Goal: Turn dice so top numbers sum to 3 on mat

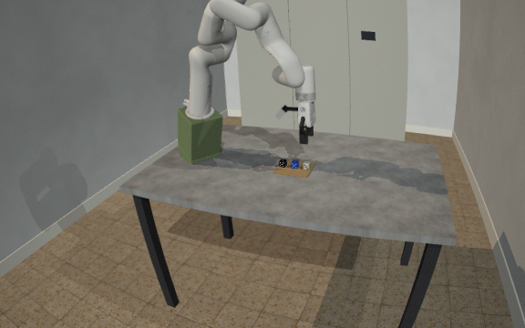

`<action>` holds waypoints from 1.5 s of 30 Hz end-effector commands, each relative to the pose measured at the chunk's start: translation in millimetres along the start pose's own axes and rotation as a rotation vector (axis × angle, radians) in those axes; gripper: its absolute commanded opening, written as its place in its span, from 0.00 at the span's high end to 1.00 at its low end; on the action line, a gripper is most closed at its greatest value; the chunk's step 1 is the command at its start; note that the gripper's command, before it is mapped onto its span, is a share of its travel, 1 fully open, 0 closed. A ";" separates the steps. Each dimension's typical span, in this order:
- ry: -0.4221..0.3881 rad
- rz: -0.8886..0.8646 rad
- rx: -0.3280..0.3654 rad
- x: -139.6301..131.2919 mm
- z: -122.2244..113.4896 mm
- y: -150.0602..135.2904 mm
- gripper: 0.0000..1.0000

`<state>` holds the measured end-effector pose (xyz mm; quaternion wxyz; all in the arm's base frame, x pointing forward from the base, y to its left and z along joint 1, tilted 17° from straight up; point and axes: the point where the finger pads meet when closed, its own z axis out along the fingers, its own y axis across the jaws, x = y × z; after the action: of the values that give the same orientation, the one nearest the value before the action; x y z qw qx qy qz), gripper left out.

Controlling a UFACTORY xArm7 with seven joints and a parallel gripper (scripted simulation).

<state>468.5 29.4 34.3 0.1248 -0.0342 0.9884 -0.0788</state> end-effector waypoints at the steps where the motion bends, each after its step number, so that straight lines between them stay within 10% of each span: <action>1: 0.000 -0.001 -0.003 -1.4 -17.0 0.1 0.00; 13: 0.000 -0.001 -0.003 -1.4 -62.0 -0.1 0.00; 45: 0.000 -0.001 -0.003 -1.4 -64.7 -0.1 0.00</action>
<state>452.4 38.5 95.1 0.1229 -0.0346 0.9888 -0.0772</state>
